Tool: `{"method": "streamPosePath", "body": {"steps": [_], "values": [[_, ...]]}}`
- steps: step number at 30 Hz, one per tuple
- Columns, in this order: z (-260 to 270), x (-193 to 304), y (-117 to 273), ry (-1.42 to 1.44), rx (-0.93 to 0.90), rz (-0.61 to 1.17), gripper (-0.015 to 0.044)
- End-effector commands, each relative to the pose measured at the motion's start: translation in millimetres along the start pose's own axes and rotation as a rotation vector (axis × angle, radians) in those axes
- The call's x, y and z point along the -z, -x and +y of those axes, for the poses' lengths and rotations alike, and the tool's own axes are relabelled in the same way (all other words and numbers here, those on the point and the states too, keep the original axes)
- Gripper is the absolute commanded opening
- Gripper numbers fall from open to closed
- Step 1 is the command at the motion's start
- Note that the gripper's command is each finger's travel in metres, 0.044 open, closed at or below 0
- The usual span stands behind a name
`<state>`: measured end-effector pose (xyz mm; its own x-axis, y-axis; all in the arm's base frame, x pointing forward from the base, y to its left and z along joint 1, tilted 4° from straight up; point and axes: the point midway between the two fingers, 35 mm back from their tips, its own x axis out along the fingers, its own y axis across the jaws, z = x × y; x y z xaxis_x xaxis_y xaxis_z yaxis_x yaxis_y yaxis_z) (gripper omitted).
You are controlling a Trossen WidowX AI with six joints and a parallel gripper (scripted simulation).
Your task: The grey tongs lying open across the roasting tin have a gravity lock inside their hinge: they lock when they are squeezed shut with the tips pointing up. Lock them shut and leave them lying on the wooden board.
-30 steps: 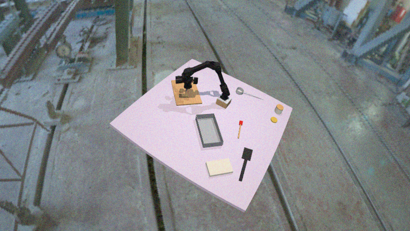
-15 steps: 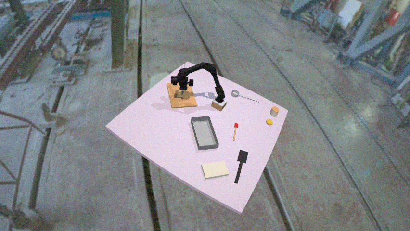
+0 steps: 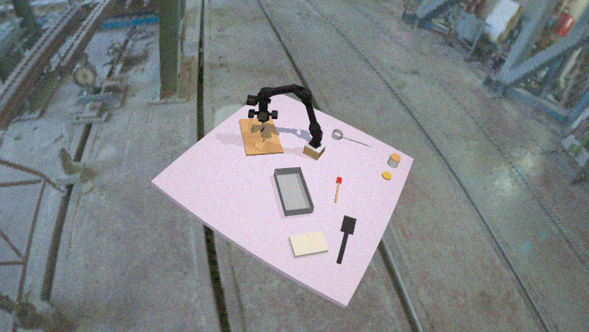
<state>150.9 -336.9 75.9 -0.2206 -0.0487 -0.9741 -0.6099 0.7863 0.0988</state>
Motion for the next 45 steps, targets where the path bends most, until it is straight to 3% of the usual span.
{"method": "streamPosePath", "body": {"steps": [1,16,45], "values": [[-4.8,5.1,10.2,0.009,0.056,-0.123,-0.015],[-6.4,6.3,10.0,0.014,0.076,-0.17,-0.015],[-12.2,-1.1,-36.3,0.015,0.075,-0.17,-0.015]]}}
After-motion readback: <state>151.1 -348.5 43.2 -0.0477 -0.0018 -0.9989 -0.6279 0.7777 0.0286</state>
